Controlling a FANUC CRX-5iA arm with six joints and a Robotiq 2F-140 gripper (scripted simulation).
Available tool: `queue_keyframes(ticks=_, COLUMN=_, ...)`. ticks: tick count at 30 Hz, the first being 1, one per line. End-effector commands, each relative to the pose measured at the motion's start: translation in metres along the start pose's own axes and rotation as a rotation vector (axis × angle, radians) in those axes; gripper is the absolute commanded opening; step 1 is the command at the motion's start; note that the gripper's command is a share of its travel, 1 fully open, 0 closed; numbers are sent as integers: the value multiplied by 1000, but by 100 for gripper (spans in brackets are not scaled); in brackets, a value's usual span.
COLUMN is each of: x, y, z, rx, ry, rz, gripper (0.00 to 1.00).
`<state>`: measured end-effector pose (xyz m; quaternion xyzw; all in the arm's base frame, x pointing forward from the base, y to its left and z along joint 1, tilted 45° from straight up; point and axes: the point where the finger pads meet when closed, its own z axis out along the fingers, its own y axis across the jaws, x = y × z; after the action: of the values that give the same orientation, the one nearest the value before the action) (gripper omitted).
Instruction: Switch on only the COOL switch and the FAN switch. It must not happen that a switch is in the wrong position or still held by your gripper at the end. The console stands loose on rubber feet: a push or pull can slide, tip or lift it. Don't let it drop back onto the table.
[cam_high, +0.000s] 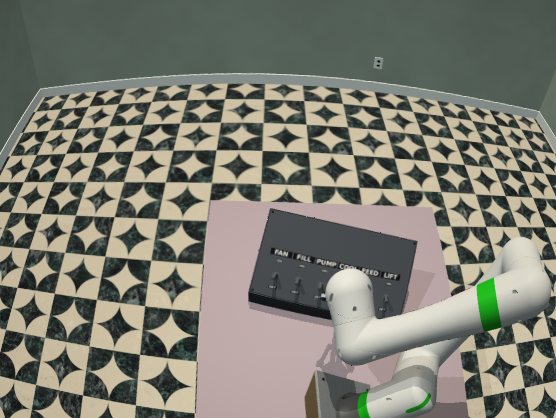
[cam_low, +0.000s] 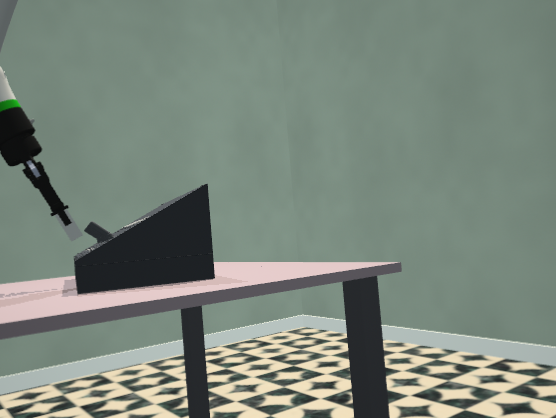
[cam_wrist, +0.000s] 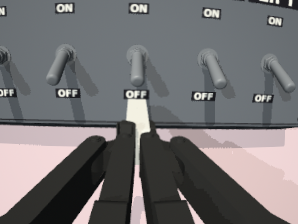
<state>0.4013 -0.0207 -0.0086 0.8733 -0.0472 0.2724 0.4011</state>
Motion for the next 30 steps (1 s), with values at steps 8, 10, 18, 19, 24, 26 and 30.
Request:
queue_keyframes(ticks=8, x=5, y=0, z=0, rx=0, ry=0, rz=0, gripper=0)
queue_keyframes(ticks=10, x=7, y=0, z=0, rx=0, ry=0, rz=0, gripper=0)
queue_keyframes(ticks=18, x=12, y=0, z=0, rx=0, ry=0, rz=0, gripper=0)
queue_keyframes(ticks=19, x=13, y=0, z=0, rx=0, ry=0, rz=0, gripper=0)
queue_keyframes(ticks=24, x=18, y=0, z=0, rx=0, ry=0, rz=0, gripper=0)
queue_keyframes(ticks=26, x=20, y=0, z=0, rx=0, ry=0, rz=0, gripper=0)
queue_keyframes(ticks=30, x=23, y=0, z=0, rx=0, ry=0, rz=0, gripper=0)
